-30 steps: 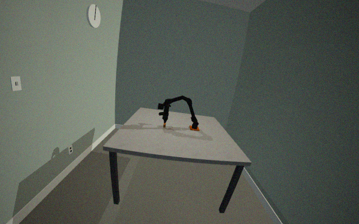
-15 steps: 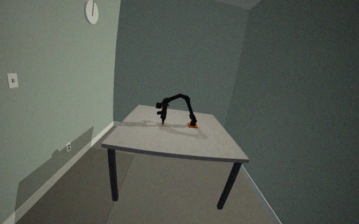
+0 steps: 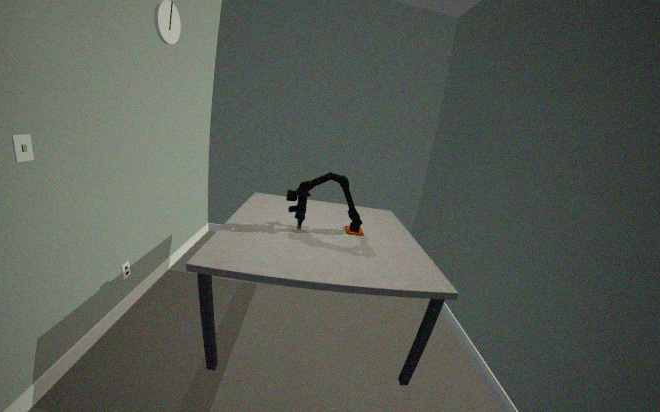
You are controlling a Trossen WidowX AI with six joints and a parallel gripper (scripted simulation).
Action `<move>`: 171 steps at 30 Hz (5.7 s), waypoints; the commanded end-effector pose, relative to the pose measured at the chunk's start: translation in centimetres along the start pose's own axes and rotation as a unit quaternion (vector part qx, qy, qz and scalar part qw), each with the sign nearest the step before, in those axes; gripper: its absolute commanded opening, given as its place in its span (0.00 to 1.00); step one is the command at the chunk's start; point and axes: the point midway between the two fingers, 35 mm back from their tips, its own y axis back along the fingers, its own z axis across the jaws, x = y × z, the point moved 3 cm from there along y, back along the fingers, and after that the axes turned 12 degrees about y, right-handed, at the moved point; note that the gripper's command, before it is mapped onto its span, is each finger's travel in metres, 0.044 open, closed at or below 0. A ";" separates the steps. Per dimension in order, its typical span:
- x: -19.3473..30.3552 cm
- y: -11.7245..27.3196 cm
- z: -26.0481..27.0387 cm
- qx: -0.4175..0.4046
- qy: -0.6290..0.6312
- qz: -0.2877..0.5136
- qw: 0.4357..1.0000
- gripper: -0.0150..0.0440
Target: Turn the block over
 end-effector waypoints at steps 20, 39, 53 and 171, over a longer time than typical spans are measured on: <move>-0.1 0.8 0.1 -0.002 0.000 -0.001 1.000 0.36; 0.0 2.3 0.1 0.013 0.002 -0.067 0.998 0.25; 0.6 1.5 0.3 0.032 0.003 -0.162 0.986 0.25; 3.6 -4.0 0.9 0.115 -0.001 -0.548 0.828 1.00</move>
